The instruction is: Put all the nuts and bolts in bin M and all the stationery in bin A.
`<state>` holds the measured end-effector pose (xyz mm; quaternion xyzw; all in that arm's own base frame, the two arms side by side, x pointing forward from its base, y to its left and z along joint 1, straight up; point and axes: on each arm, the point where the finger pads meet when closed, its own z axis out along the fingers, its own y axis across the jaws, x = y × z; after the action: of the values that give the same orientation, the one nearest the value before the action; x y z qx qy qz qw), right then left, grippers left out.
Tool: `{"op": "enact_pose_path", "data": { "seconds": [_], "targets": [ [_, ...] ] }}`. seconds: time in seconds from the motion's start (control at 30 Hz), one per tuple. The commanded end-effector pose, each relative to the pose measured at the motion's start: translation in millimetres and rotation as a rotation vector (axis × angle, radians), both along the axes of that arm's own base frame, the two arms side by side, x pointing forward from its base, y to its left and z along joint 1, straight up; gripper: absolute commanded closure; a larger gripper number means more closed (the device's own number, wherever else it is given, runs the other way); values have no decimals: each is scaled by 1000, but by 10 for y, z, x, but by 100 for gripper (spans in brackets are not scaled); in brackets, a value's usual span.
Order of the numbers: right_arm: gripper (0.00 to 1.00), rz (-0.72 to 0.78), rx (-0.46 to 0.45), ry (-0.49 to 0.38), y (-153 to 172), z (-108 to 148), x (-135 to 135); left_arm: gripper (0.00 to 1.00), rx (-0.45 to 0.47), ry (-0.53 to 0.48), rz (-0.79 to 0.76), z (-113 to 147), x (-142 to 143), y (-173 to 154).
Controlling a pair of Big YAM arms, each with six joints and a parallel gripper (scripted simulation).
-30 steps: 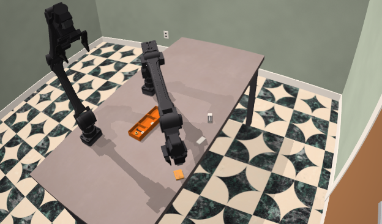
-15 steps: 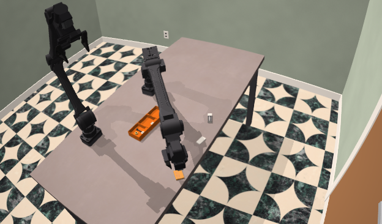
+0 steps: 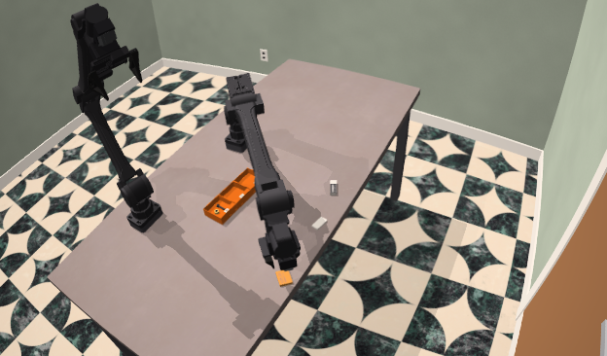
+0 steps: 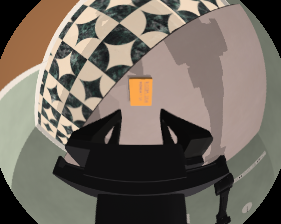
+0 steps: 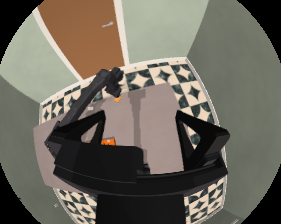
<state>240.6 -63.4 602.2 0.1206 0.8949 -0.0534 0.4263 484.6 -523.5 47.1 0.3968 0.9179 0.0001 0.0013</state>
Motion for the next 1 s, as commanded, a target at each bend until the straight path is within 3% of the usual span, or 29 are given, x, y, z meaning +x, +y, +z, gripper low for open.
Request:
{"op": "enact_pose_path", "data": {
  "seconds": [0.0,0.53,0.57,0.97],
  "targets": [
    [0,3,-7,3,-1,7,-55,47,-30,-26,-1,183,55,-85],
    [0,3,-7,3,-1,7,-55,47,-30,-26,-1,190,51,-88],
    [0,3,-7,3,-1,7,-55,47,0,4,-4,-140,-40,-73],
    [0,3,-7,3,-1,7,-55,47,0,3,-1,-541,3,-30]
  ]
}}
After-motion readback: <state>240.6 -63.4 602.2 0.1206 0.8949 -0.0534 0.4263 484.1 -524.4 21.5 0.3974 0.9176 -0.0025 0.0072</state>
